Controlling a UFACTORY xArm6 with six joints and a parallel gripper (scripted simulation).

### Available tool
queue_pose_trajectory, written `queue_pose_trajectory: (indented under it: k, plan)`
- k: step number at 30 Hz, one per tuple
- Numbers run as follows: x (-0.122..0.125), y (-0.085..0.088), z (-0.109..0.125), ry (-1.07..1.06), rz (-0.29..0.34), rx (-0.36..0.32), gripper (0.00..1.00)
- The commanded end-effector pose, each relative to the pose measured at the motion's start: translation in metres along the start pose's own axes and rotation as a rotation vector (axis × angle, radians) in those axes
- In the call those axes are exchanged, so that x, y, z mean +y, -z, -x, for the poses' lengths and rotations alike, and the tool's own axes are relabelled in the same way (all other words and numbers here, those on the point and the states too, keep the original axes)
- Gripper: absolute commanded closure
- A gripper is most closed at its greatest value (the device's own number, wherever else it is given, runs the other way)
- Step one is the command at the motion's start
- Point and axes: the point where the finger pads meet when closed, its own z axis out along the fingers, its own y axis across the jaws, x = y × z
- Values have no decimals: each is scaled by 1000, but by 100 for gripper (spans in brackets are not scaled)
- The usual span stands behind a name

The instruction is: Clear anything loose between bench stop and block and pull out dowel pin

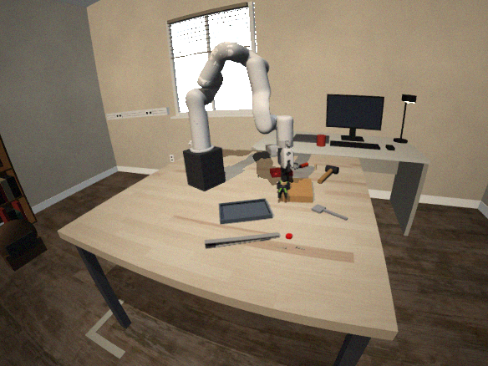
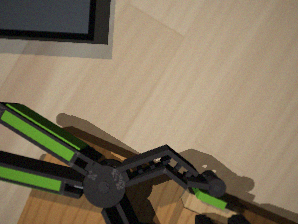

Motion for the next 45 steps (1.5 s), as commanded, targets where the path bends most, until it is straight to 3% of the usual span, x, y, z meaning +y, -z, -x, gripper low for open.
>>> queue_pose_trajectory:
  k: [1, 45]
  plan:
    - [-1, 1, 1, 23, -1, -4, 100]
    - [-1, 2, 1, 268, -2, -4, 100]
